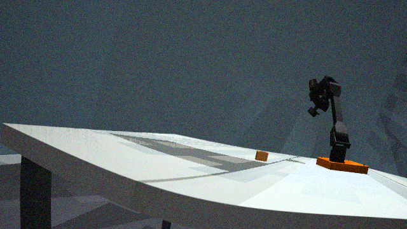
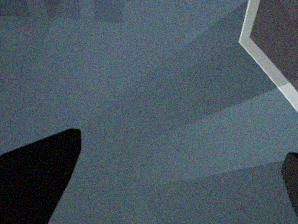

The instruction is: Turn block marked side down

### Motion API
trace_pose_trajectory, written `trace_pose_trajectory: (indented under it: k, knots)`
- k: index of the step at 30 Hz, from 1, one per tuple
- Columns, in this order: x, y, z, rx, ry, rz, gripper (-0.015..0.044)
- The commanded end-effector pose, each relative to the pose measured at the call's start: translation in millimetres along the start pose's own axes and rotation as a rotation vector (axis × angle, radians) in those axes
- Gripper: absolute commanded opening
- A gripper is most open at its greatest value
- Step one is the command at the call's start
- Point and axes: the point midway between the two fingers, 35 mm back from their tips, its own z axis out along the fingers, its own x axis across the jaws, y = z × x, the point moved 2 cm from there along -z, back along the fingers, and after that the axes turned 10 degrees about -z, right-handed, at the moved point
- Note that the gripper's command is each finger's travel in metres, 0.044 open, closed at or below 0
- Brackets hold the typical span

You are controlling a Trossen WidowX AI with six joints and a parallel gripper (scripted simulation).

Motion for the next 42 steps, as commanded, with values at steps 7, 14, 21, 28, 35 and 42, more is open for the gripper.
trace_pose_trajectory:
  k: [7, 14, 21, 28, 35, 42]
  knots:
    - [-101.3, -63.3, -108.0, 0.281, -0.245, -0.465, 0.044]
    - [-154.3, -80.9, -181.5, 0.487, -0.334, -0.816, 0.044]
    - [-214.4, -78.5, -288.3, 0.808, -0.382, -1.283, 0.044]
    - [-262.1, -45.5, -394.3, 1.176, -0.348, -1.749, 0.044]
    - [-293.1, 14.3, -493.0, 1.605, -0.202, -2.195, 0.044]
    - [-305.4, 96.7, -577.1, 2.105, 0.099, -2.583, 0.044]
